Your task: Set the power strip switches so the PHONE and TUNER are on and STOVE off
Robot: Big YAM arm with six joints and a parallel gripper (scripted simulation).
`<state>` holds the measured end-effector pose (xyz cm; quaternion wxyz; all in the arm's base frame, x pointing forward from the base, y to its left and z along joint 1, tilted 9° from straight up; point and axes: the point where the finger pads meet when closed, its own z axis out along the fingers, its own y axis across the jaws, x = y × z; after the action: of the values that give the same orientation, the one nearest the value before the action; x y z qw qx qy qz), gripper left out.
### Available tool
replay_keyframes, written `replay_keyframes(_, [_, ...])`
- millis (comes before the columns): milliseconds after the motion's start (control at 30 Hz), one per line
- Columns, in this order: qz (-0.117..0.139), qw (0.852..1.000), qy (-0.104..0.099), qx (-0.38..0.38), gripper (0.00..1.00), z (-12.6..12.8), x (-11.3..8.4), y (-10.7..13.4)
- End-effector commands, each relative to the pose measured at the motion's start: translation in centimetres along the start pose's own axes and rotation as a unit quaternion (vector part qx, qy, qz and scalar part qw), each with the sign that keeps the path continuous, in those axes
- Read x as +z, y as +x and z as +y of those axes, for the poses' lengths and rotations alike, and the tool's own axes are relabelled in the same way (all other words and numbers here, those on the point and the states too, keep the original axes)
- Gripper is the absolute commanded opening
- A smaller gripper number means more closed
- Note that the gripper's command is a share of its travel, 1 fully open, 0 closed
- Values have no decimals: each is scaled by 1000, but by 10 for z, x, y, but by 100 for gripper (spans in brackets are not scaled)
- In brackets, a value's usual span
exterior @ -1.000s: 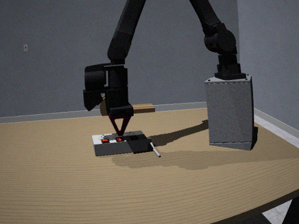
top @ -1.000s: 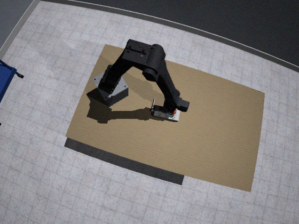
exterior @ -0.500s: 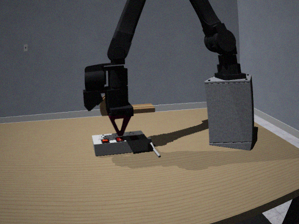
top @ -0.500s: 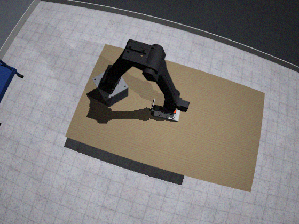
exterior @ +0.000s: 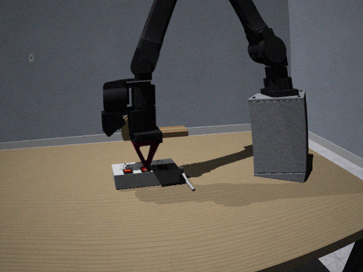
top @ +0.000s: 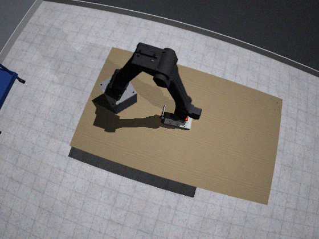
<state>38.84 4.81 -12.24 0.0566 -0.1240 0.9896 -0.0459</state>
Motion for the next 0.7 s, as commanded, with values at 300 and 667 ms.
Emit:
replay_keyframes(300, [-19, 1000, 1, -2, 0, -5, 5, -18])
replay_keyframes(667, [-17, 1000, 0, -7, 0, -1, 7, -16])
